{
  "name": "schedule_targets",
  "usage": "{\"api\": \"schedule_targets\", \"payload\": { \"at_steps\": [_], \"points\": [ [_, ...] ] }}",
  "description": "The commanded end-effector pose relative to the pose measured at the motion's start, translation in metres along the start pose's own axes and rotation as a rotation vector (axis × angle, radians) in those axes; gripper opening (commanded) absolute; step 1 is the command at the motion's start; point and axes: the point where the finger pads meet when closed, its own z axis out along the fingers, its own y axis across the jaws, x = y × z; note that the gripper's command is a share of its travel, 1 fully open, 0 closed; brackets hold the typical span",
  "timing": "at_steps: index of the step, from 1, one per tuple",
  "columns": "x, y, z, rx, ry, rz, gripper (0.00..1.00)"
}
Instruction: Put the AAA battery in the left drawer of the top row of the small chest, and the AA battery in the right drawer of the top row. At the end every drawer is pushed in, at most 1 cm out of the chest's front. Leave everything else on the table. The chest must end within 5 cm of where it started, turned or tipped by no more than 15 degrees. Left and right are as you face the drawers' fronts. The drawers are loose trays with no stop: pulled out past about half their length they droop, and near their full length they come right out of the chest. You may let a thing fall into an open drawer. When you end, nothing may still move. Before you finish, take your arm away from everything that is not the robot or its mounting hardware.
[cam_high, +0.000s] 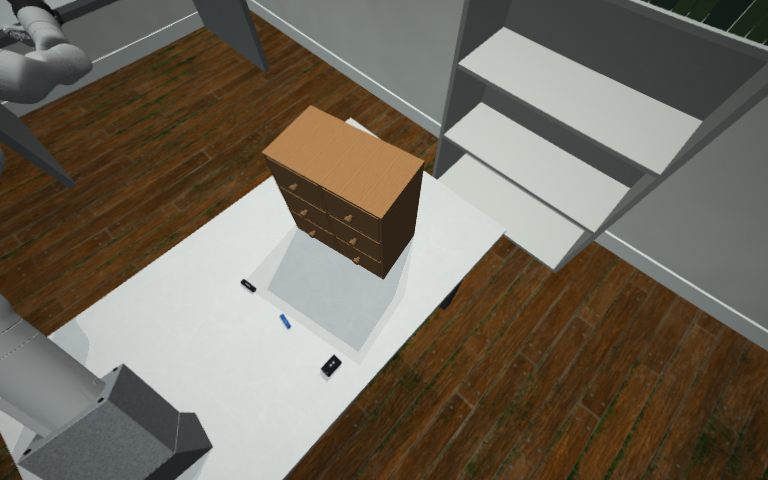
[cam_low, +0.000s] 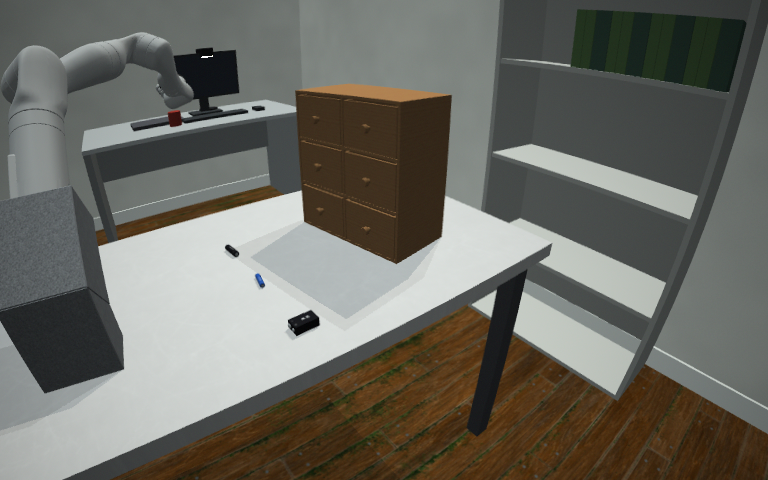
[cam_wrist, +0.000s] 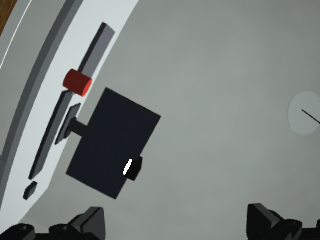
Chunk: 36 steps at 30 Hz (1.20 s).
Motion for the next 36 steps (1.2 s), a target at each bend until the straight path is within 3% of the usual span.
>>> {"api": "schedule_targets", "payload": {
  "at_steps": [1, 36],
  "points": [
    [-0.0011, 0.0023, 0.0007, -0.003, -0.001, -0.001, 1.00],
    [-0.0025, 0.0037, -0.0056, 0.001, 0.012, -0.008, 1.00]
  ]
}}
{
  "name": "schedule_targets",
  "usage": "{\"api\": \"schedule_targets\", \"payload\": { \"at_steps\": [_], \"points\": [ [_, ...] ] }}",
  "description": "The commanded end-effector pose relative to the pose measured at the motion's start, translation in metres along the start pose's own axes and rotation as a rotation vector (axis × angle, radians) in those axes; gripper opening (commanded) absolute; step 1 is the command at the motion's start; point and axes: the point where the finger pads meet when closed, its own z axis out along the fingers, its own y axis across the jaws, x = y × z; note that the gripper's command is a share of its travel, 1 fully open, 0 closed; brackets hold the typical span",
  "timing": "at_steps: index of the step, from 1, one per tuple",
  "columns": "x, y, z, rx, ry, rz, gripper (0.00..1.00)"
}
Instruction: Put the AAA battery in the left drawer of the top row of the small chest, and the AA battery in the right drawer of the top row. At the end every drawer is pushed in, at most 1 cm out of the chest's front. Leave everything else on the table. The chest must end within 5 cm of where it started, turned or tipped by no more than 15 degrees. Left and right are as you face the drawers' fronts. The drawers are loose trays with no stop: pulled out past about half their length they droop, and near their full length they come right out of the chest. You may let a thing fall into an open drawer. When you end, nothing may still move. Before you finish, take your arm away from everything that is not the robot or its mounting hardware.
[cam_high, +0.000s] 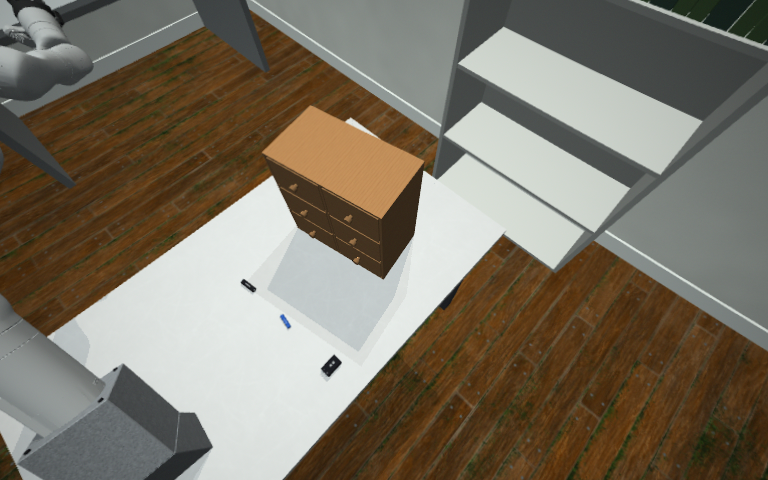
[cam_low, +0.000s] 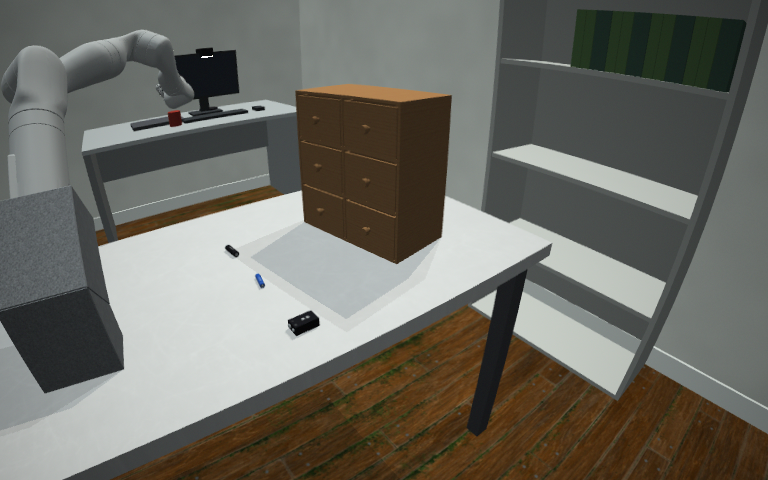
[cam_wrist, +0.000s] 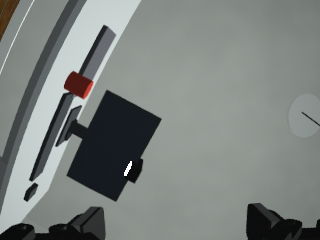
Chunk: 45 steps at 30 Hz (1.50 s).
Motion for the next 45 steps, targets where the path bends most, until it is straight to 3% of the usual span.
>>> {"api": "schedule_targets", "payload": {
  "at_steps": [1, 16, 24, 30, 32, 39, 40, 42, 43, 45],
  "points": [
    [-0.004, 0.004, -0.002, -0.001, 0.003, -0.007, 1.00],
    [-0.008, 0.008, -0.032, 0.024, 0.051, -0.032, 1.00],
    [-0.014, 0.015, -0.071, 0.052, 0.112, -0.066, 1.00],
    [-0.021, 0.024, -0.117, 0.087, 0.183, -0.105, 1.00],
    [-0.021, 0.024, -0.117, 0.087, 0.183, -0.105, 1.00],
    [-0.033, 0.038, -0.202, 0.155, 0.315, -0.173, 1.00],
    [-0.033, 0.038, -0.202, 0.155, 0.315, -0.173, 1.00],
    [-0.036, 0.043, -0.234, 0.184, 0.363, -0.191, 1.00],
    [-0.036, 0.043, -0.234, 0.184, 0.363, -0.191, 1.00],
    [-0.041, 0.048, -0.265, 0.206, 0.412, -0.219, 1.00]
  ]
}}
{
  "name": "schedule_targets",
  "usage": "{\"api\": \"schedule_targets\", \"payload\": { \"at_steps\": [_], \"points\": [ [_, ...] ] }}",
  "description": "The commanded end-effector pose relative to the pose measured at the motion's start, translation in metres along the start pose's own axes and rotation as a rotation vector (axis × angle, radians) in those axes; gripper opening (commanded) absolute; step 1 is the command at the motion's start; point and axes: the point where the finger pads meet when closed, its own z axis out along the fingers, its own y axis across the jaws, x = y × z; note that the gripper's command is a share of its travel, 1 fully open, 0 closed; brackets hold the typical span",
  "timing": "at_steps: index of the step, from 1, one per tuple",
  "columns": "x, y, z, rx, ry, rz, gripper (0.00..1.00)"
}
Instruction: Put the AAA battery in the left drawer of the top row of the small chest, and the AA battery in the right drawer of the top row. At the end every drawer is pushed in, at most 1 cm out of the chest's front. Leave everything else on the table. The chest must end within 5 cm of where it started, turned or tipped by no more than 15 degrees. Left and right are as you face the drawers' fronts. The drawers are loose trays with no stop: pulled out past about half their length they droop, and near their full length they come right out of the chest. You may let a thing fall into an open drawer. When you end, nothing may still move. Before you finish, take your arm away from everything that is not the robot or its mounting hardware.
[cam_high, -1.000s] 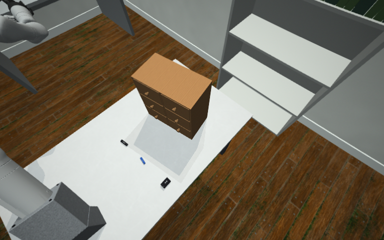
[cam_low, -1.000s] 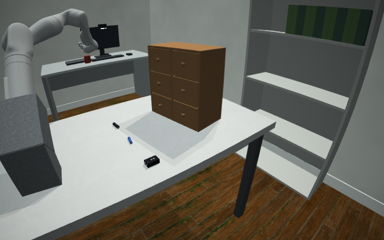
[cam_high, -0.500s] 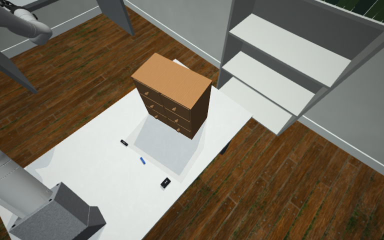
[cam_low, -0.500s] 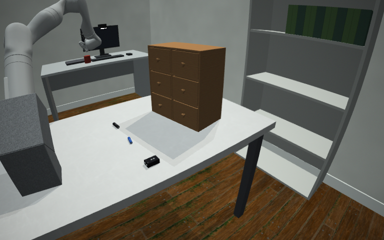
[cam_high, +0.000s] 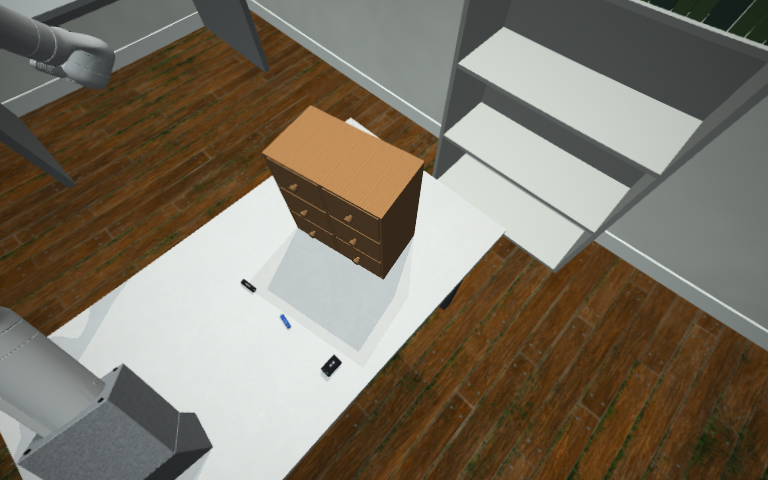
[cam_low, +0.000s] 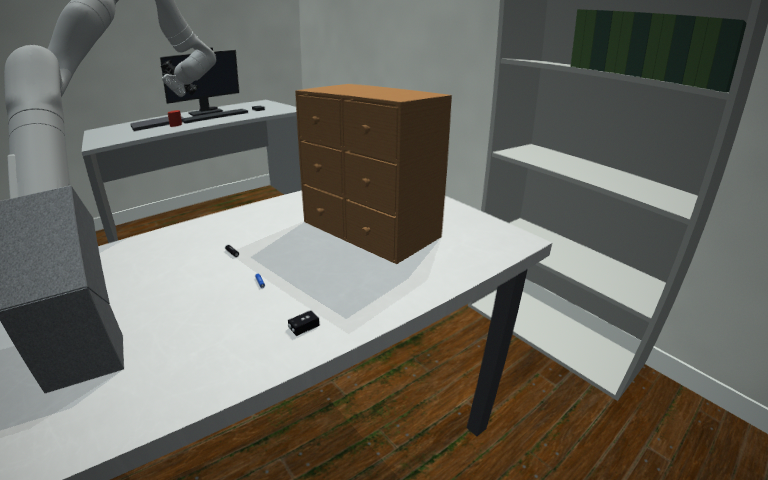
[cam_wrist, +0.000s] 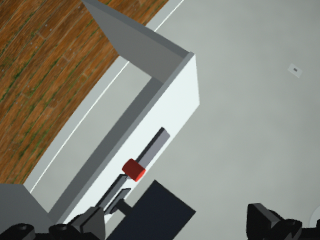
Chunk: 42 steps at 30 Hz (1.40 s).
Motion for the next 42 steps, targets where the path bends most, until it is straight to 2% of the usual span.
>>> {"api": "schedule_targets", "payload": {
  "at_steps": [1, 2, 4, 6, 7, 8, 9, 10, 11, 12, 13, 14, 22, 23, 29, 30, 39, 40, 42],
  "points": [
    [-0.013, 0.005, -0.039, 0.047, 0.013, -0.055, 1.00],
    [-0.009, 0.005, -0.054, 0.060, 0.038, -0.065, 1.00],
    [-0.009, 0.005, -0.054, 0.060, 0.038, -0.065, 1.00],
    [-0.002, 0.006, -0.084, 0.083, 0.085, -0.092, 1.00],
    [-0.002, 0.006, -0.084, 0.083, 0.085, -0.092, 1.00],
    [0.002, 0.006, -0.100, 0.095, 0.109, -0.102, 1.00],
    [0.002, 0.006, -0.100, 0.095, 0.109, -0.102, 1.00],
    [0.005, 0.007, -0.115, 0.107, 0.132, -0.116, 1.00],
    [0.005, 0.007, -0.115, 0.107, 0.132, -0.116, 1.00],
    [0.008, 0.007, -0.129, 0.118, 0.155, -0.129, 1.00],
    [0.008, 0.007, -0.129, 0.118, 0.155, -0.129, 1.00],
    [0.012, 0.007, -0.144, 0.130, 0.179, -0.139, 1.00],
    [0.012, 0.007, -0.144, 0.130, 0.179, -0.139, 1.00],
    [0.015, 0.008, -0.159, 0.141, 0.202, -0.152, 1.00],
    [0.015, 0.008, -0.159, 0.141, 0.202, -0.152, 1.00],
    [0.019, 0.008, -0.173, 0.153, 0.225, -0.165, 1.00],
    [0.019, 0.008, -0.173, 0.153, 0.225, -0.165, 1.00],
    [0.022, 0.008, -0.188, 0.164, 0.247, -0.176, 1.00],
    [0.022, 0.008, -0.188, 0.164, 0.247, -0.176, 1.00]
  ]
}}
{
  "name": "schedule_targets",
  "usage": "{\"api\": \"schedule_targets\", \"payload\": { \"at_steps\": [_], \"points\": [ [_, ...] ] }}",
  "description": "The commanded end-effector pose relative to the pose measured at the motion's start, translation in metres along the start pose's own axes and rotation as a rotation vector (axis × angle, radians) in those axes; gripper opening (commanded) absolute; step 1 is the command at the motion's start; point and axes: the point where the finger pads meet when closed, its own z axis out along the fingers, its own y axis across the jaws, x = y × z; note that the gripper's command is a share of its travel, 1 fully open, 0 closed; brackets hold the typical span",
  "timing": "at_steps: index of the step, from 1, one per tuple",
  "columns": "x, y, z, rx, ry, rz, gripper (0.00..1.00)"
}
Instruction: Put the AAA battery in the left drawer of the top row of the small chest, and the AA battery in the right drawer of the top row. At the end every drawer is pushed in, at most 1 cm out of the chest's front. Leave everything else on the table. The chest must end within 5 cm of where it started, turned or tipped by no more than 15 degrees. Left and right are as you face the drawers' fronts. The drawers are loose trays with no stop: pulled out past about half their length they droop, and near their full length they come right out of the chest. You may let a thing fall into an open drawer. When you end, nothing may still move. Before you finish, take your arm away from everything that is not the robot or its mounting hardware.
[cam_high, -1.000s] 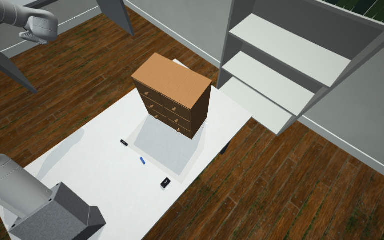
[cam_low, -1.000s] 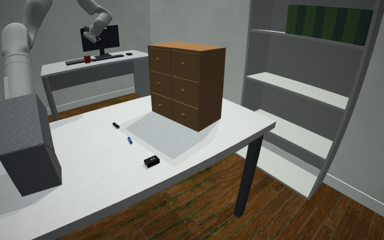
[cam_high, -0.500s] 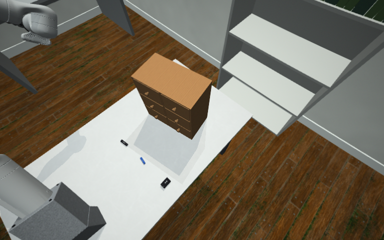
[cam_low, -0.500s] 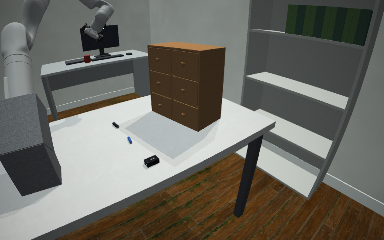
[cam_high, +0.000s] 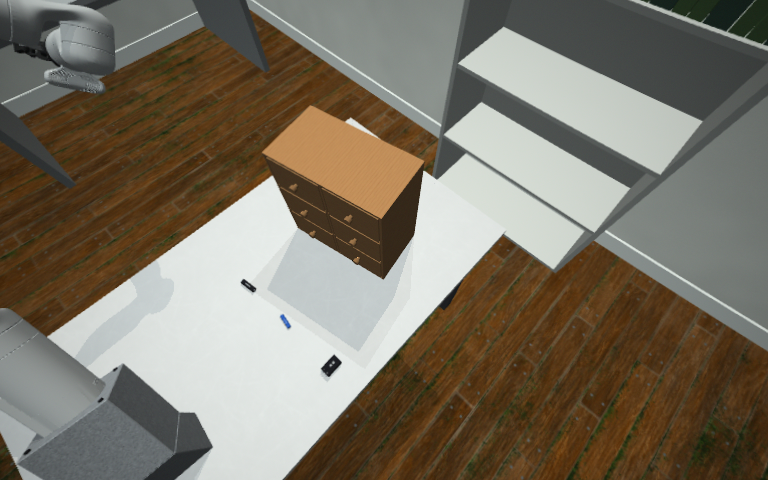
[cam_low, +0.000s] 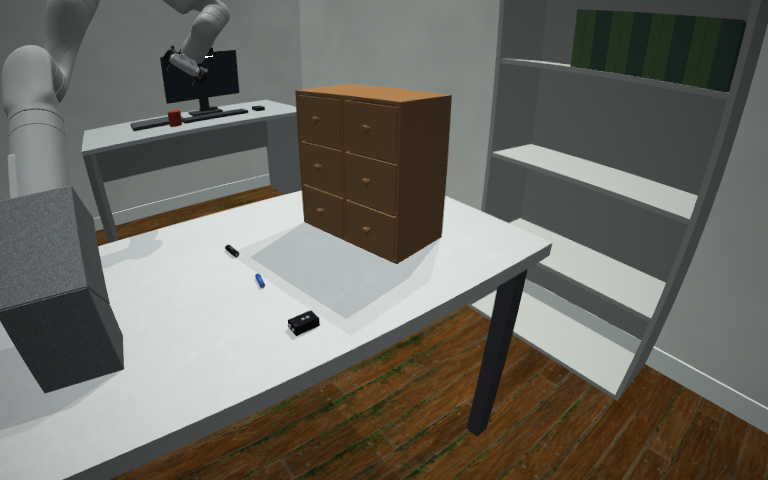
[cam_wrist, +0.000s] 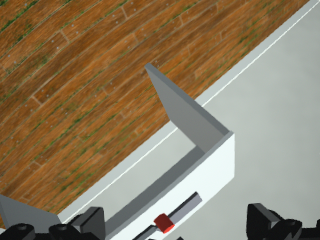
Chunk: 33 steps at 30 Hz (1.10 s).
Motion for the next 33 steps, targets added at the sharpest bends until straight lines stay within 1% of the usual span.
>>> {"api": "schedule_targets", "payload": {
  "at_steps": [1, 4, 5, 14, 15, 21, 22, 31, 32, 33],
  "points": [
    [-0.002, -0.002, -0.006, 0.011, -0.004, -0.004, 1.00],
    [-0.002, -0.002, -0.006, 0.011, -0.004, -0.004, 1.00],
    [0.005, -0.003, -0.019, 0.022, 0.018, -0.016, 1.00],
    [0.005, -0.003, -0.019, 0.022, 0.018, -0.016, 1.00],
    [0.012, -0.004, -0.032, 0.033, 0.041, -0.030, 1.00],
    [0.012, -0.004, -0.032, 0.033, 0.041, -0.030, 1.00],
    [0.018, -0.005, -0.045, 0.044, 0.063, -0.042, 1.00],
    [0.018, -0.005, -0.045, 0.044, 0.063, -0.042, 1.00],
    [0.025, -0.005, -0.058, 0.054, 0.086, -0.052, 1.00],
    [0.025, -0.005, -0.058, 0.054, 0.086, -0.052, 1.00]
  ]
}}
